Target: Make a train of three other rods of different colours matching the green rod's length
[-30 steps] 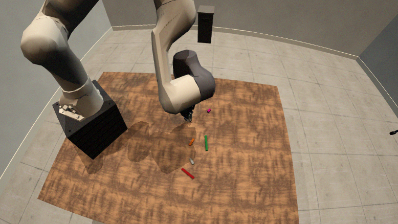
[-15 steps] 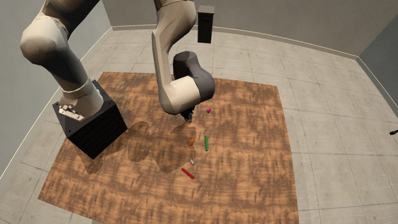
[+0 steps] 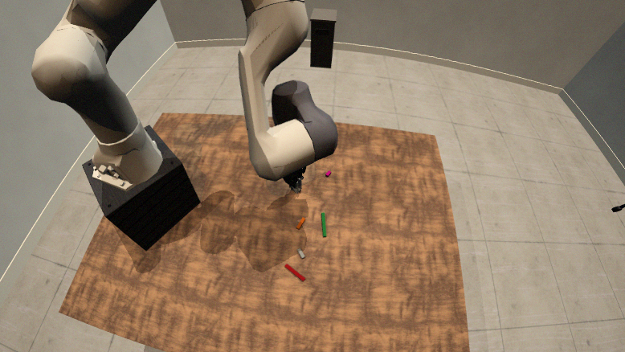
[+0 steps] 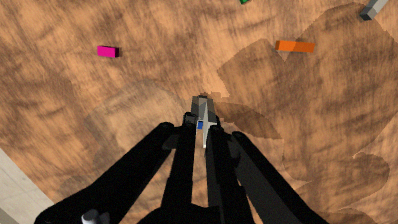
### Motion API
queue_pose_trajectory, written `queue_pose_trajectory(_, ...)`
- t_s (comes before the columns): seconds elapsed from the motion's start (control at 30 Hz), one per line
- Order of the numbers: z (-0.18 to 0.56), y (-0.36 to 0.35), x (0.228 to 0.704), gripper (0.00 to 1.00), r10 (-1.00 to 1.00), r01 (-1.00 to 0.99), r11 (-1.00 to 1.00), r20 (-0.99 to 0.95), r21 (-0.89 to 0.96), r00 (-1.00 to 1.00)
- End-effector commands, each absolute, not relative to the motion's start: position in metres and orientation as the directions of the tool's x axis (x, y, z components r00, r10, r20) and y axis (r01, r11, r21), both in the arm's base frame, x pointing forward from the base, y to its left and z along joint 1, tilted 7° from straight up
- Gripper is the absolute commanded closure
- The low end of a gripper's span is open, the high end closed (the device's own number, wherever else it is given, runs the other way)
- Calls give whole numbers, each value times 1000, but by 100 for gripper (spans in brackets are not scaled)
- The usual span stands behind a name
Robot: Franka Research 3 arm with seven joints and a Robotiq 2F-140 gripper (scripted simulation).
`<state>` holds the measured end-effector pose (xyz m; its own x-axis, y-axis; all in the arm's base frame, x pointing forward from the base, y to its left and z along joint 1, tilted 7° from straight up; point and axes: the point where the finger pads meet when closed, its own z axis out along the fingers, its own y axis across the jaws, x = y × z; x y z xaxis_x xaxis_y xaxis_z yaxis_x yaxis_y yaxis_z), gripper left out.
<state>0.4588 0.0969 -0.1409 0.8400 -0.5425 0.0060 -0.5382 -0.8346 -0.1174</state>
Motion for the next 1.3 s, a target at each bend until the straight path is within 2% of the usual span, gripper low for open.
queue_pose_trajectory(0.0, -141, 96, 460, 97, -539, -534, -837, 10, -118, 843)
queue_pose_trajectory(0.43, -141, 96, 460, 97, -539, -534, -837, 10, -118, 843)
queue_pose_trajectory(0.93, -141, 96, 460, 85, -539, -534, -837, 10, -118, 843)
queue_pose_trajectory(1.27, -141, 96, 460, 85, -539, -534, -837, 10, -118, 843)
